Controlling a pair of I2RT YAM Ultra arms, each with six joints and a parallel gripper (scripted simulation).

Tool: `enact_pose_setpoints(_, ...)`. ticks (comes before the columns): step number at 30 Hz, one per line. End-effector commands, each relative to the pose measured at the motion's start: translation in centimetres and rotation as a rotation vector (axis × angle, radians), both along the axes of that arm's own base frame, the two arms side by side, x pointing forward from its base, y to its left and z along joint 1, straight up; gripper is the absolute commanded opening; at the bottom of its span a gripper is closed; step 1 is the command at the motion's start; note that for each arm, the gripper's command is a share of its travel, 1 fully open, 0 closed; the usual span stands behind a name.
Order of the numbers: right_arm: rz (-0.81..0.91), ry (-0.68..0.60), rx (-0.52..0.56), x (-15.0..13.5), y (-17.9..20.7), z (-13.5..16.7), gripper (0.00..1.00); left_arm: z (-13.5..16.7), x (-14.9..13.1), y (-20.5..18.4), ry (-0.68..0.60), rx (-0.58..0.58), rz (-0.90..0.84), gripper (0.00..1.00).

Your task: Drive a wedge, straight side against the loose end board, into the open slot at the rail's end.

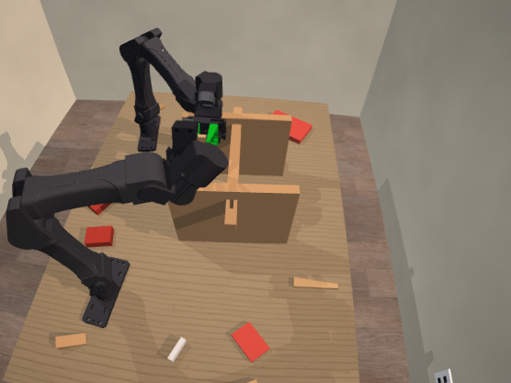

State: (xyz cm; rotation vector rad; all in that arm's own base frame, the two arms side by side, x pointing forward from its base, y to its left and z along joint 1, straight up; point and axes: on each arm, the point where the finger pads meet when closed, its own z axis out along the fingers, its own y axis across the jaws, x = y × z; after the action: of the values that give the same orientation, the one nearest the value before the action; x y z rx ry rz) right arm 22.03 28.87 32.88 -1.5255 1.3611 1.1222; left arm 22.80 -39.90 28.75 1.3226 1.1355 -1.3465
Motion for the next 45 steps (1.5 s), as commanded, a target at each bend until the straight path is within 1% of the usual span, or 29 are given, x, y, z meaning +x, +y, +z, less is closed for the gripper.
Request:
enact_pose_setpoints(1,0.002,-0.026,0.023,-0.7,0.2,1.0,0.42,2.4,-0.2,0.6,-0.047,-0.038,0.003,0.01)
enact_pose_setpoints(6,0.007,-0.024,0.028,-0.3,0.8,1.1,0.42,2.4,-0.2,0.6,-0.047,-0.038,0.003,0.01)
enact_pose_setpoints(7,0.002,-0.029,0.026,-0.7,0.6,1.0,0.42,2.4,-0.2,0.6,-0.047,-0.038,0.003,0.01)
enact_pose_setpoints(8,0.002,-0.011,0.017,-0.6,0.7,0.3,0.42,2.4,-0.2,0.6,-0.047,-0.038,0.003,0.01)
enact_pose_setpoints(10,0.008,-0.032,0.034,-0.7,0.8,1.3,0.42,2.4,-0.2,0.6,-0.047,-0.038,0.003,0.01)
enact_pose_setpoints(11,0.010,-0.028,0.034,-0.5,0.9,1.3,0.02,2.4,-0.2,0.6,-0.047,-0.038,0.003,0.01)
enact_pose_setpoints(14,-0.002,-0.010,0.020,0.0,0.9,0.4,0.02,2.3,0.1,0.6,-0.035,-0.034,0.019,0.01)
enact_pose_setpoints(16,-0.005,0.001,0.012,0.2,0.9,-0.1,0.02,2.3,-0.3,0.3,-0.034,-0.034,0.007,0.01)
enact_pose_setpoints(18,-0.011,-0.012,0.013,0.6,1.0,0.2,0.02,2.3,-0.4,0.3,-0.033,-0.033,0.006,0.01)
enact_pose_setpoints(22,-0.010,-0.035,0.019,0.4,0.8,0.5,0.02,2.3,-0.6,0.2,-0.032,-0.033,-0.003,0.01)
enact_pose_setpoints(31,-0.019,-0.012,0.002,1.0,0.8,-0.7,0.02,2.3,-1.0,0.1,-0.030,-0.032,-0.014,0.01)
enact_pose_setpoints(34,-0.016,-0.047,0.020,0.6,0.7,0.6,0.02,2.6,-1.1,0.1,-0.044,-0.045,-0.020,0.01)
enact_pose_setpoints(36,-0.015,-0.055,0.024,0.7,0.8,0.9,0.02,2.7,-1.1,0.1,-0.046,-0.047,-0.022,0.01)
enact_pose_setpoints(37,-0.015,-0.056,0.024,0.7,0.8,0.9,0.02,2.7,-1.2,0.1,-0.047,-0.047,-0.023,0.42)
enact_pose_setpoints(39,-0.015,-0.056,0.024,0.7,0.8,0.9,0.02,2.7,-1.2,0.1,-0.047,-0.047,-0.023,0.42)
enact_pose_setpoints(40,-0.005,-0.044,0.023,0.4,0.8,0.6,0.02,1.3,-0.3,0.2,-0.016,-0.021,-0.005,0.42)
enact_pose_setpoints(41,-0.005,-0.054,0.032,0.5,0.8,1.1,0.02,2.4,-0.2,0.6,-0.037,-0.038,0.002,0.42)
enact_pose_setpoints(45,-0.005,-0.041,0.027,0.3,0.7,1.1,0.02,2.4,-0.6,0.4,-0.041,-0.038,-0.006,0.42)
